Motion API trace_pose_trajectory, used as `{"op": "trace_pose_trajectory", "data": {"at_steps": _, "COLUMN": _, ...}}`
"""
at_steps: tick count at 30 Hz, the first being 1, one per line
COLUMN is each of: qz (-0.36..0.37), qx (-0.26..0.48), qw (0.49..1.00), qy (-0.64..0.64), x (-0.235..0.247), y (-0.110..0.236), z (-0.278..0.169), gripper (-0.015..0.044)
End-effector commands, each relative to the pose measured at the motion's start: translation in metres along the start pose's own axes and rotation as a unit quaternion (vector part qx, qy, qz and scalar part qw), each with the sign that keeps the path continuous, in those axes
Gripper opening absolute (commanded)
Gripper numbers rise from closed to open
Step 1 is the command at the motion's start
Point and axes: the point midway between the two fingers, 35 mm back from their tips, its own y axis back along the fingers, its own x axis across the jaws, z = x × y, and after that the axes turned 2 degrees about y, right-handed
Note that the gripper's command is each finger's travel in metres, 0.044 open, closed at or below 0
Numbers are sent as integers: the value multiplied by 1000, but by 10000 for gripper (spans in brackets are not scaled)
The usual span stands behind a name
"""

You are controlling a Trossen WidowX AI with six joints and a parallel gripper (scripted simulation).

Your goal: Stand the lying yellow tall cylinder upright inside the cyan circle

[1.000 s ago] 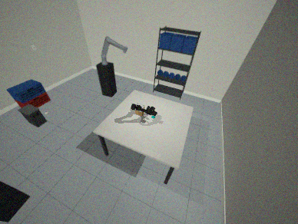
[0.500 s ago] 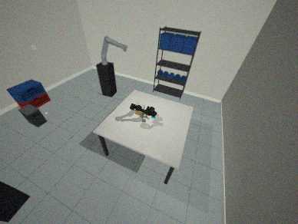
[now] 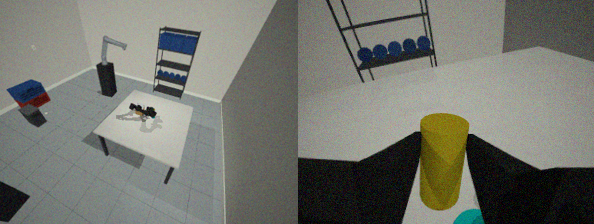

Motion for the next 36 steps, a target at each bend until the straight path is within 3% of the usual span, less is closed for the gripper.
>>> {"op": "trace_pose_trajectory", "data": {"at_steps": 1, "qz": -14, "qx": -17, "qw": 1000, "qy": 12, "x": -1, "y": 3, "z": 2, "gripper": 105}}
{"op": "trace_pose_trajectory", "data": {"at_steps": 36, "qz": -99, "qx": -106, "qw": 986, "qy": 82, "x": -7, "y": 21, "z": 6, "gripper": 105}}
